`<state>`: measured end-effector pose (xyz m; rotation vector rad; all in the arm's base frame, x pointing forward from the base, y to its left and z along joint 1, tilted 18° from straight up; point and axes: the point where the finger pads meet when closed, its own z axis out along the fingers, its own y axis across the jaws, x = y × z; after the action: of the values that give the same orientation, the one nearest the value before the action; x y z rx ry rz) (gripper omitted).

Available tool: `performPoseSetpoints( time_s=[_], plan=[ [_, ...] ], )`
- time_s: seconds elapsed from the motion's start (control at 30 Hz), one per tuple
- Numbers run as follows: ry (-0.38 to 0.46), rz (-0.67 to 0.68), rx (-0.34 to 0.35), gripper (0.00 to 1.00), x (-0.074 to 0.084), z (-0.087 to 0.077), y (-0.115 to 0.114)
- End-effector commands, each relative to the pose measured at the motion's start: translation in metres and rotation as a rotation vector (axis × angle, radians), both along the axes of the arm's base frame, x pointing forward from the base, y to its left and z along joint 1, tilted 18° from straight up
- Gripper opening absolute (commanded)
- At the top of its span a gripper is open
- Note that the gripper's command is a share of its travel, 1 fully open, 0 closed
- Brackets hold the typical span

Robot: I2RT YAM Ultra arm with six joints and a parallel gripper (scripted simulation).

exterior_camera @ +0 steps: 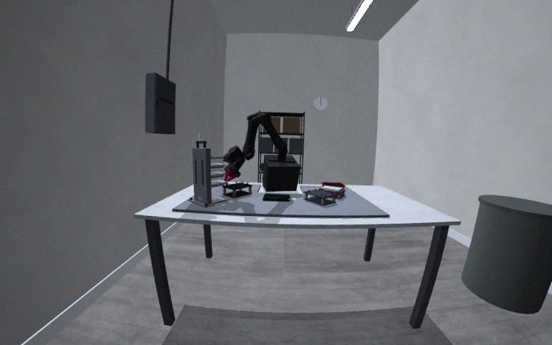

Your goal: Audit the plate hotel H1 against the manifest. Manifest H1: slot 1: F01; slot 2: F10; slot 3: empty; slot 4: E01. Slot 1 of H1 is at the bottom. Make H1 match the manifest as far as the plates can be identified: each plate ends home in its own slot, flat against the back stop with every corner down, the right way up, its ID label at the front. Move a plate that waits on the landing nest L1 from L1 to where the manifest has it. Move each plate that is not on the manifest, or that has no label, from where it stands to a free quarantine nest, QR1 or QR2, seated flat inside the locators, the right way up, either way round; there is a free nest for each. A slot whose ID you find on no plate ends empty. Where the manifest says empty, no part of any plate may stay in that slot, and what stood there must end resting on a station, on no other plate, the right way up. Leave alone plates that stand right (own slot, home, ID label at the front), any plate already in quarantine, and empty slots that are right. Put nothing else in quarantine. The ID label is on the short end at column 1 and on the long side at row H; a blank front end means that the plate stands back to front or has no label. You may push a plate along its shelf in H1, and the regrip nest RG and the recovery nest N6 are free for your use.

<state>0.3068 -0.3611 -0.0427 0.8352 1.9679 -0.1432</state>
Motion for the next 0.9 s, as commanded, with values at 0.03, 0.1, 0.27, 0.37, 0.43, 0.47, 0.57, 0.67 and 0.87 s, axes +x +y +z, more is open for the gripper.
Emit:
performPoseSetpoints(
  time_s=[0.03, 0.1, 0.27, 0.37, 0.43, 0.47, 0.57, 0.67, 0.87],
  plan=[
    [-0.007, -0.004, -0.013, 0.00, 0.002, 0.005, -0.005],
    [-0.007, -0.004, -0.013, 0.00, 0.003, 0.005, -0.005],
    [-0.007, -0.004, -0.013, 0.00, 0.005, 0.006, -0.008],
    [-0.007, -0.004, -0.013, 0.00, 0.007, 0.007, -0.009],
    [-0.008, -0.004, -0.013, 0.00, 0.008, 0.007, -0.010],
    [-0.008, -0.004, -0.013, 0.00, 0.008, 0.007, -0.010],
    [-0.008, -0.004, -0.013, 0.00, 0.009, 0.007, -0.011],
    [-0.008, -0.004, -0.013, 0.00, 0.010, 0.008, -0.012],
    [-0.008, -0.004, -0.013, 0.00, 0.013, 0.009, -0.015]
  ],
)
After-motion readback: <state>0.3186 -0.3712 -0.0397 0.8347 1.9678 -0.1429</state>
